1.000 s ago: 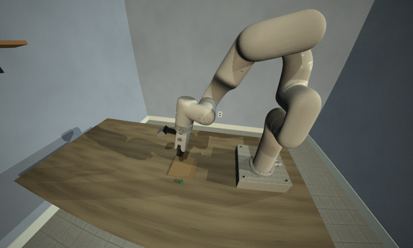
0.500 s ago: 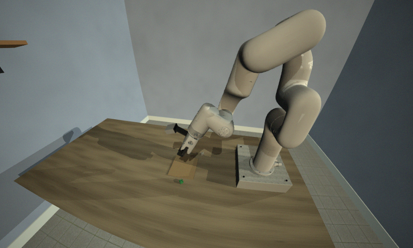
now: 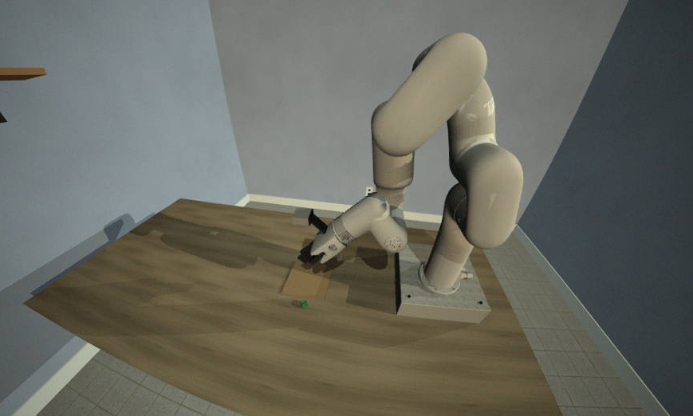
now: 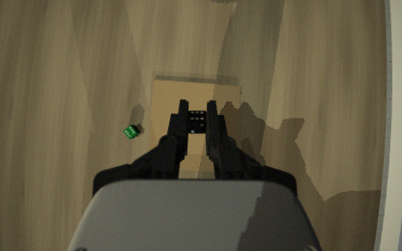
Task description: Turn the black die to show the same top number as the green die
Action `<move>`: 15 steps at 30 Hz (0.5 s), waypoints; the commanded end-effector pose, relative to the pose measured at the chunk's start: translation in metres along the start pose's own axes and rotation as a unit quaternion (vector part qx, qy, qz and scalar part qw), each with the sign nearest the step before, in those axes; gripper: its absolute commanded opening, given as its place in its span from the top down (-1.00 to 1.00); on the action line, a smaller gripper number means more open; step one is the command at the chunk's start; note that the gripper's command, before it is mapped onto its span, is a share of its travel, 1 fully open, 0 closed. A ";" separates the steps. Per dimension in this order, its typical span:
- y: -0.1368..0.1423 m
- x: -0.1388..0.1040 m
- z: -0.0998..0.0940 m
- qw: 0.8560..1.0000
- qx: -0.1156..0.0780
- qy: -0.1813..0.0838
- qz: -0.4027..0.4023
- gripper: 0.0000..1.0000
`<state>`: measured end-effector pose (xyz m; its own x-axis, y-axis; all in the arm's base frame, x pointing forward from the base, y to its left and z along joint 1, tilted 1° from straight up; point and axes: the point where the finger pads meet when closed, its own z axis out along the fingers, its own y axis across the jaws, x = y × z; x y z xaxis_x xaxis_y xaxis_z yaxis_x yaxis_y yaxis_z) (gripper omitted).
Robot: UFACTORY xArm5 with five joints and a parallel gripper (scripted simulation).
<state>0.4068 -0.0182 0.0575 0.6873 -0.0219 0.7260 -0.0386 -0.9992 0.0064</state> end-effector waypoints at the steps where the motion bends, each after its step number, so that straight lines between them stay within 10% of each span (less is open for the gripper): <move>1: 0.000 0.001 0.003 0.998 -0.001 0.062 0.000 0.78; 15: 0.000 -0.002 0.003 0.997 -0.001 0.083 0.000 0.78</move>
<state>0.4069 -0.0182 0.0556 0.5664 -0.0159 0.8240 -0.0393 -0.9992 0.0078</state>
